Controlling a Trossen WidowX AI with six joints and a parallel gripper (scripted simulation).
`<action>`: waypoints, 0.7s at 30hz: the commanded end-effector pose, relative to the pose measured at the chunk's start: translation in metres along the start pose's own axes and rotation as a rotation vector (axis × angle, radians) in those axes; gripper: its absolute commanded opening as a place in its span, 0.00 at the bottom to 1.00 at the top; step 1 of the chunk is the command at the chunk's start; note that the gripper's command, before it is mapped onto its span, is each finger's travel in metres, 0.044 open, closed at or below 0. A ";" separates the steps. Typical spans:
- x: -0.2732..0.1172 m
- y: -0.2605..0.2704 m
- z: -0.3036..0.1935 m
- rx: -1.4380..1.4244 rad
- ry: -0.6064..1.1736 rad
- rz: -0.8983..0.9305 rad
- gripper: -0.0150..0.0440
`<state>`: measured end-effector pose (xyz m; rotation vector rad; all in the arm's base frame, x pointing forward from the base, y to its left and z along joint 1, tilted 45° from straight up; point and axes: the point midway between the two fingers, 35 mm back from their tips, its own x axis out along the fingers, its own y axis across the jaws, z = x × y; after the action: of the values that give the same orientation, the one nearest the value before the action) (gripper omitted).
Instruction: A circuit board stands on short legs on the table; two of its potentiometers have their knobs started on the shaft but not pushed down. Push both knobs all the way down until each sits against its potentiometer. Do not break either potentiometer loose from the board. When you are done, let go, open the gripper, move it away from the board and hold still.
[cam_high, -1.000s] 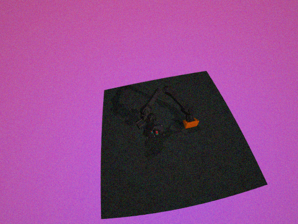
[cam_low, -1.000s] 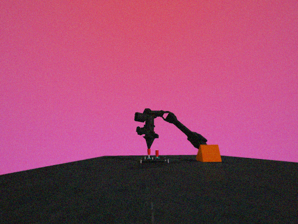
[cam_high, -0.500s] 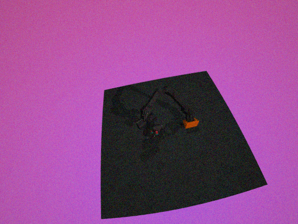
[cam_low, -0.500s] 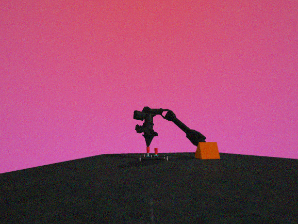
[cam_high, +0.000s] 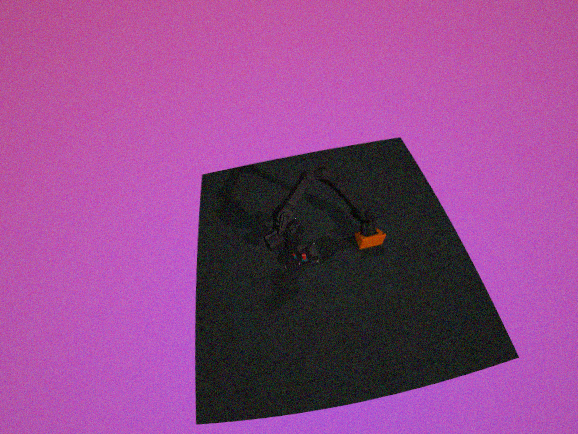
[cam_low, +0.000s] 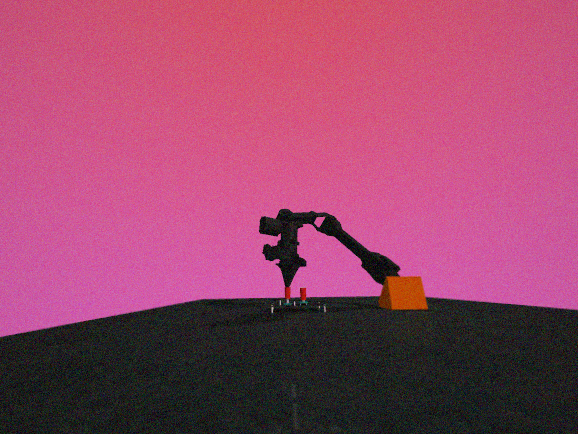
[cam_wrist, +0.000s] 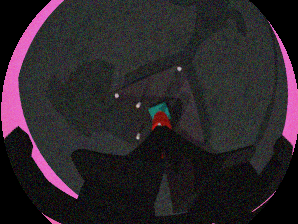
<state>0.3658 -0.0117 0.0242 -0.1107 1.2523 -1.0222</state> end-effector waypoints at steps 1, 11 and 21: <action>0.028 -0.003 0.004 0.024 0.021 -0.037 0.25; 0.029 -0.003 0.004 0.024 0.021 -0.037 0.25; 0.031 -0.004 0.004 0.024 0.021 -0.037 0.25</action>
<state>0.3655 -0.0153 0.0208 -0.1107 1.2524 -1.0218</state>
